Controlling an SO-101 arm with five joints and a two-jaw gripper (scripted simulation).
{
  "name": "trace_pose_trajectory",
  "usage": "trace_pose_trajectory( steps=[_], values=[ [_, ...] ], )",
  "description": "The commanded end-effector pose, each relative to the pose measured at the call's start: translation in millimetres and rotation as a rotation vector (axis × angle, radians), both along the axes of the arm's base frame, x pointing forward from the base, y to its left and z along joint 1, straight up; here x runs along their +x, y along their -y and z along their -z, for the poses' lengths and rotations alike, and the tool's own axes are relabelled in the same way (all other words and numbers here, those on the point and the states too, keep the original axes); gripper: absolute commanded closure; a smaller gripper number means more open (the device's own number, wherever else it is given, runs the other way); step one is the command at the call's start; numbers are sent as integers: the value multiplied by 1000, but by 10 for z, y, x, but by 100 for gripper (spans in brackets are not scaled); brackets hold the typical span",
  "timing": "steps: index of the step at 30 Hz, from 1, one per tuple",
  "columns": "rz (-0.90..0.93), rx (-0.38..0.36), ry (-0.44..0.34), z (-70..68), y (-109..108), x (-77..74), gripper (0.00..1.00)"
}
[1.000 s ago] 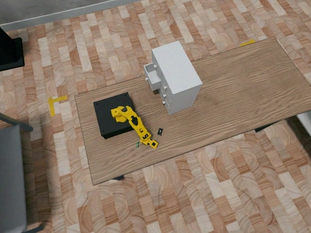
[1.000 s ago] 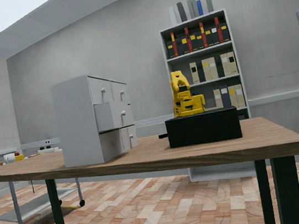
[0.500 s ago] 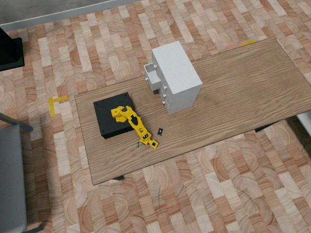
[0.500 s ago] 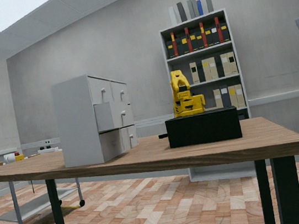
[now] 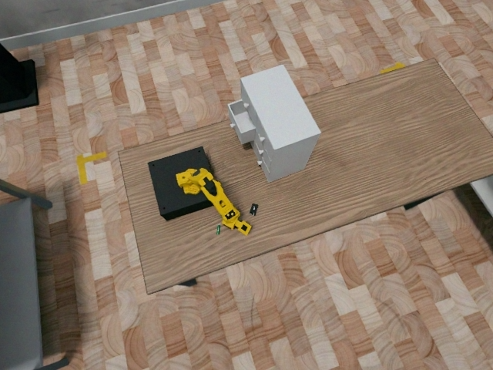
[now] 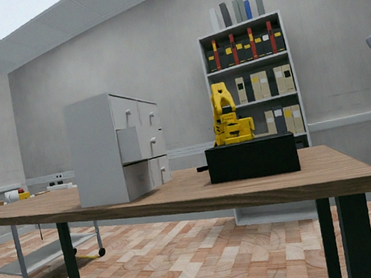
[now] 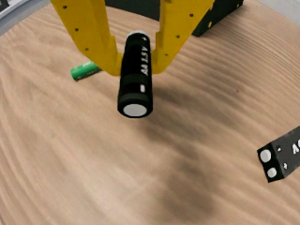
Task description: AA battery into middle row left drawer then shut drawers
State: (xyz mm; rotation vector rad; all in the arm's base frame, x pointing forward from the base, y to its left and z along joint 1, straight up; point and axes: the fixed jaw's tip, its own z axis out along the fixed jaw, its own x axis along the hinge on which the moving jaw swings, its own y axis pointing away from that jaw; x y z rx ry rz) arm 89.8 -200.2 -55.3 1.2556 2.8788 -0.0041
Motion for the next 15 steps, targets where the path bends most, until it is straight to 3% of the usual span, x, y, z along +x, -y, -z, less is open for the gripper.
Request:
trace_pose_trajectory(
  steps=[1, 4, 12, 15],
  values=[
    [-2, 3, 0, -106, -22, -11, 100],
    [-2, 3, 0, -174, -30, -15, 100],
    [-2, 3, 0, -174, -30, -15, 100],
    [-12, 3, 0, -183, -173, 68, 100]
  ],
)
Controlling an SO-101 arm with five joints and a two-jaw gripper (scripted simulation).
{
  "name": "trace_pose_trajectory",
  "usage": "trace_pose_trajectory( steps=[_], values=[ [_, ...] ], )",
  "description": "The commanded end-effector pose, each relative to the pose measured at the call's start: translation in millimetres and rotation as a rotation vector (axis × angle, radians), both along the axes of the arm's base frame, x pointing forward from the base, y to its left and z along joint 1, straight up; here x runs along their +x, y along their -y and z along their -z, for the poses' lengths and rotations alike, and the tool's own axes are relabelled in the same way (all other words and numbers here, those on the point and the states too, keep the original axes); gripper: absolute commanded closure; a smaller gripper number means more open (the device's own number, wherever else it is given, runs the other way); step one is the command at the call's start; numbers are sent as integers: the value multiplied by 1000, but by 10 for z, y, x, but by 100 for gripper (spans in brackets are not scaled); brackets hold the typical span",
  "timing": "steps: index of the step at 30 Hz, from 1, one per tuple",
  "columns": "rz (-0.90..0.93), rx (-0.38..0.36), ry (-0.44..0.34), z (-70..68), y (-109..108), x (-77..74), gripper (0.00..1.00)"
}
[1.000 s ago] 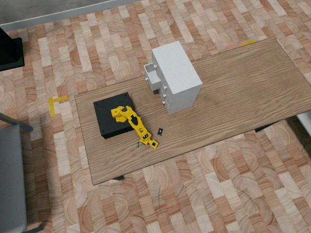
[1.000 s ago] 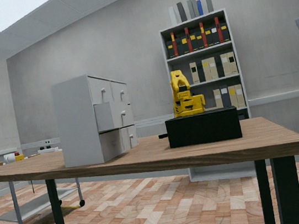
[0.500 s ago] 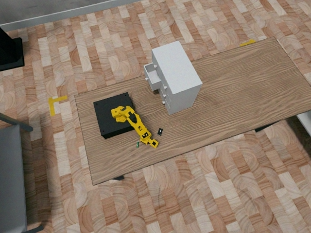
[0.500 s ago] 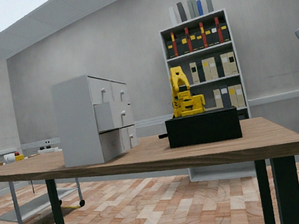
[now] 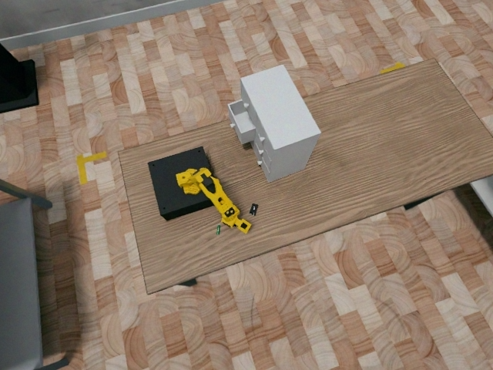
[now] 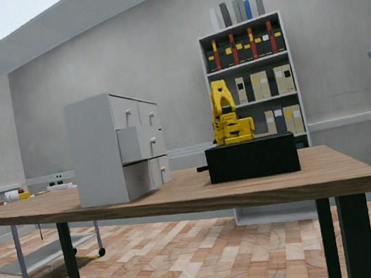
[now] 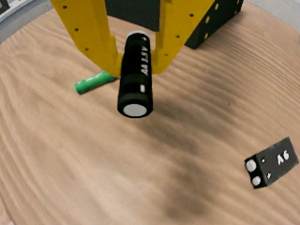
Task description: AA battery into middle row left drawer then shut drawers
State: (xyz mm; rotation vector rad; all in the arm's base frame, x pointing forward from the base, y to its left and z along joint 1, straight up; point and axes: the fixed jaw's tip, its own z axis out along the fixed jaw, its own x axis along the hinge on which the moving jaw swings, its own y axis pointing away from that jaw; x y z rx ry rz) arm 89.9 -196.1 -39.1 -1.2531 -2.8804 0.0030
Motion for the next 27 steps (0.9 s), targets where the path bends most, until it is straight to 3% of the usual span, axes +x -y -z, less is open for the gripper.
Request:
trace_pose_trajectory(
  steps=[1, 9, 19, 27],
  values=[
    [-14, 2, 1, -23, -182, 92, 100],
    [-42, 2, 1, -30, -594, 212, 100],
    [-70, 2, 1, -14, -1010, 205, 100],
    [-72, 2, 1, -12, -1037, 200, 100]
  ],
)
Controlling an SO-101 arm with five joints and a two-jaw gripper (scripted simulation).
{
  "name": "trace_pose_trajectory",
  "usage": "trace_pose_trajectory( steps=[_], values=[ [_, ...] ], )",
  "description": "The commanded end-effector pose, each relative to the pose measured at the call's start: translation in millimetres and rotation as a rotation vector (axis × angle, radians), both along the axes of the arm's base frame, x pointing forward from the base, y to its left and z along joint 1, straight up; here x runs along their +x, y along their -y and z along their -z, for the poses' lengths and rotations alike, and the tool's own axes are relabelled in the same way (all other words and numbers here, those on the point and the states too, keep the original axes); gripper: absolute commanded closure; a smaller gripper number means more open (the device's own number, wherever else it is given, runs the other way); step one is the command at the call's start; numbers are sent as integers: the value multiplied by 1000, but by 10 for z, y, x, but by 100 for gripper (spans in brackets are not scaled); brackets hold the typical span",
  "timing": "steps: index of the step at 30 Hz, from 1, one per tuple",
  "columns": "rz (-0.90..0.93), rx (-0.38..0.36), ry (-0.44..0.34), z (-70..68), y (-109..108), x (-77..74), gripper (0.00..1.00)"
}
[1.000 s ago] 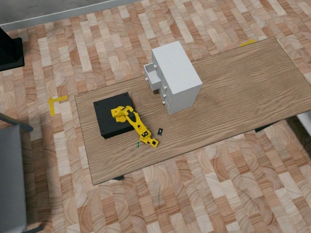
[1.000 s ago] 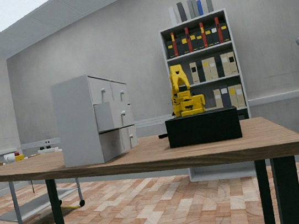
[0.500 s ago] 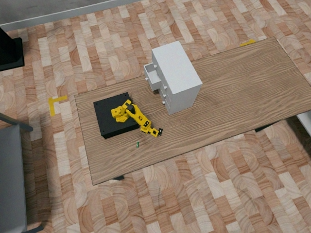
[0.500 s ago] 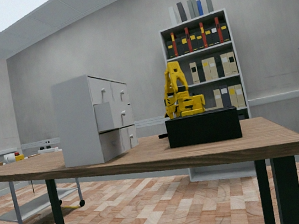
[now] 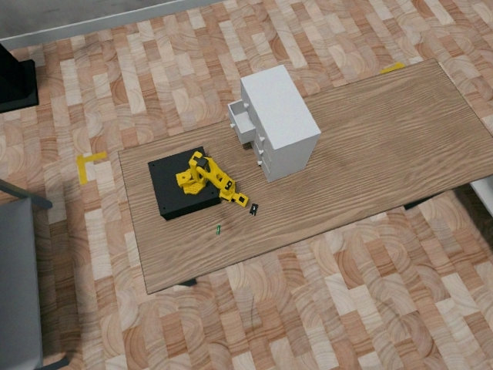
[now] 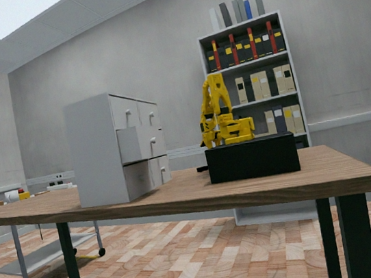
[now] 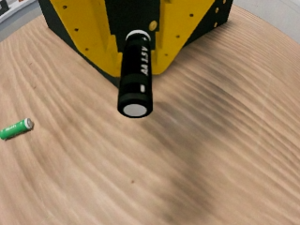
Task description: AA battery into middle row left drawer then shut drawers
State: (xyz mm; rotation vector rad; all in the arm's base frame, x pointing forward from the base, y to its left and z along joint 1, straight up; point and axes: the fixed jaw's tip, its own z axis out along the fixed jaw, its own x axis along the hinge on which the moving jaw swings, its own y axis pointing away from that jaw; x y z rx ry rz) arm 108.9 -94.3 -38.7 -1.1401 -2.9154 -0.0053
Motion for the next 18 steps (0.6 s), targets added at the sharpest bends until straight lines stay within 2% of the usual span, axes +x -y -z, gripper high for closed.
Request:
trace_pose_trajectory(
  steps=[1, 4, 18],
  values=[
    [3, -7, 9, -7, -18, 10, 100],
    [3, -7, 9, -7, -18, 10, 100],
    [-364, -5, 10, -9, -504, 195, 100]
  ],
)
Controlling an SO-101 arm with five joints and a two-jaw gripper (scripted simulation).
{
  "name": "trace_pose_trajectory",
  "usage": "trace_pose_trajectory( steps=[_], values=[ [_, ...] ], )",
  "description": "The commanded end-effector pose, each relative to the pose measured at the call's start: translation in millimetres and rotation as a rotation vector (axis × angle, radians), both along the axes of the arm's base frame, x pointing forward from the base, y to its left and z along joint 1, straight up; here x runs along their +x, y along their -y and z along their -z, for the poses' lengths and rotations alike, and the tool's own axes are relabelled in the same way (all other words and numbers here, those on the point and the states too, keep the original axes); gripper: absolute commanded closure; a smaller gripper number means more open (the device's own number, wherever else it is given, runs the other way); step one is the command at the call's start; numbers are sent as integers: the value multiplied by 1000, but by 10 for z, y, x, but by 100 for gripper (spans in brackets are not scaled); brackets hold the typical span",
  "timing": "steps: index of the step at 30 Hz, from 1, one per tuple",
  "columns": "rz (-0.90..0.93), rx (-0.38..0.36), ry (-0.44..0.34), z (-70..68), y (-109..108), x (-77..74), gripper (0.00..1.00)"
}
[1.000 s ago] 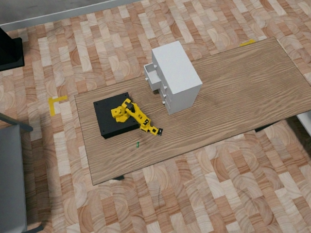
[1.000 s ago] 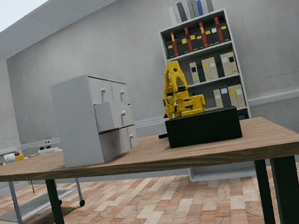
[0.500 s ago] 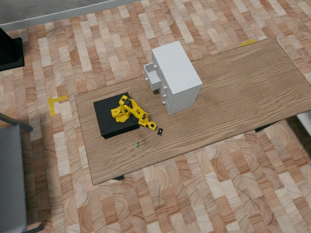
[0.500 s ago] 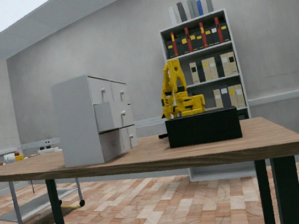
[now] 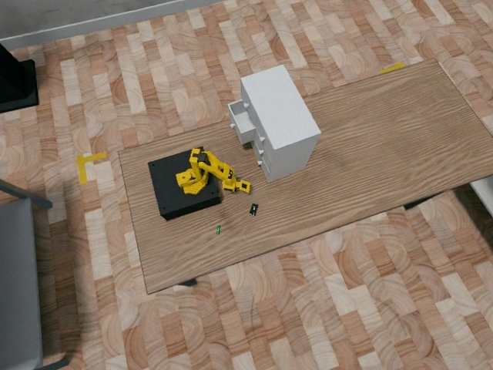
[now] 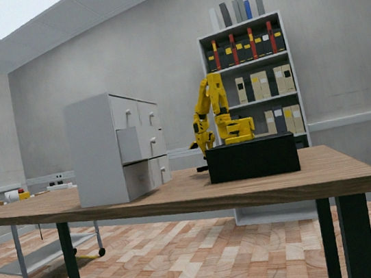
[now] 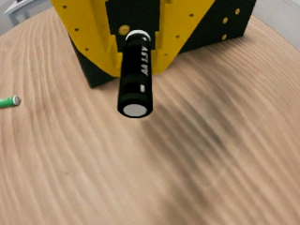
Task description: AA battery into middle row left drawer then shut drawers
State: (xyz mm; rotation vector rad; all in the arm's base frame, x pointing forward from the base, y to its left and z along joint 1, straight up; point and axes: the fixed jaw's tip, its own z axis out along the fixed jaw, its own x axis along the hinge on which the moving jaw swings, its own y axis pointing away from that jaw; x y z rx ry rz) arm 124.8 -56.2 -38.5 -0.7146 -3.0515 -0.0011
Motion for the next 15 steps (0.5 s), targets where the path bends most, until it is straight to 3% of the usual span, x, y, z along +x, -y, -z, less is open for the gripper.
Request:
trace_pose_trajectory(
  steps=[1, 15],
  values=[
    [-105, -2, 7, -7, -159, 41, 100],
    [-419, -1, 7, -5, -580, 34, 100]
  ],
)
